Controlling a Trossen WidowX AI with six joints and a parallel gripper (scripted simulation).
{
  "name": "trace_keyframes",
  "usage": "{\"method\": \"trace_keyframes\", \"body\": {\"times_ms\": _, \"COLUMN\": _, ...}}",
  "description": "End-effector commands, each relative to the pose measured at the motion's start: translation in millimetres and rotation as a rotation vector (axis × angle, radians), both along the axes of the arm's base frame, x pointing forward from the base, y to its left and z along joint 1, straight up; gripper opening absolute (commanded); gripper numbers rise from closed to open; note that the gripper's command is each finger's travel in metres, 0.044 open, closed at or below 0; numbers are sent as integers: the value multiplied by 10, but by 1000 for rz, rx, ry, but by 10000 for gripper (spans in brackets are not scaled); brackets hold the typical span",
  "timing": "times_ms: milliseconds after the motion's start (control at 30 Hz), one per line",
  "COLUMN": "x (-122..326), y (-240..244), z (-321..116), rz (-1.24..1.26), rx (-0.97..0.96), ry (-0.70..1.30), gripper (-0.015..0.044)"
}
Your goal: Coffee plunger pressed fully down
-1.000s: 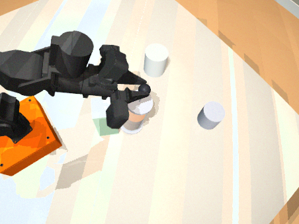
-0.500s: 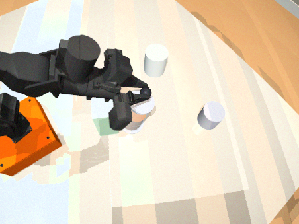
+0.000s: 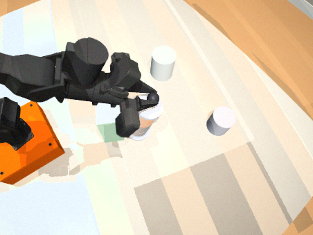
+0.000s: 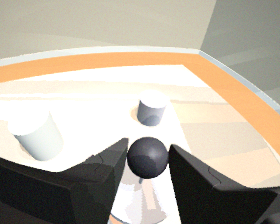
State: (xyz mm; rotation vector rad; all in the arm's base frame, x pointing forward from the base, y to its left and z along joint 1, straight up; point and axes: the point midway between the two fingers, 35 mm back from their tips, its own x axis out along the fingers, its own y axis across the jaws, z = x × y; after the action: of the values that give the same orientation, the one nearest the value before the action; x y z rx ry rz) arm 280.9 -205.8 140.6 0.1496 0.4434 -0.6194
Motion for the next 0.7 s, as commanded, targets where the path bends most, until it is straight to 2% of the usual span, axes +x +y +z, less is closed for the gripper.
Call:
{"method": "trace_keyframes", "body": {"times_ms": 0, "x": -6, "y": 5, "z": -108, "rz": 0, "rx": 22, "ry": 32, "gripper": 121}}
{"method": "trace_keyframes", "body": {"times_ms": 667, "x": 21, "y": -13, "z": -96, "rz": 0, "rx": 21, "ry": 32, "gripper": 121}}
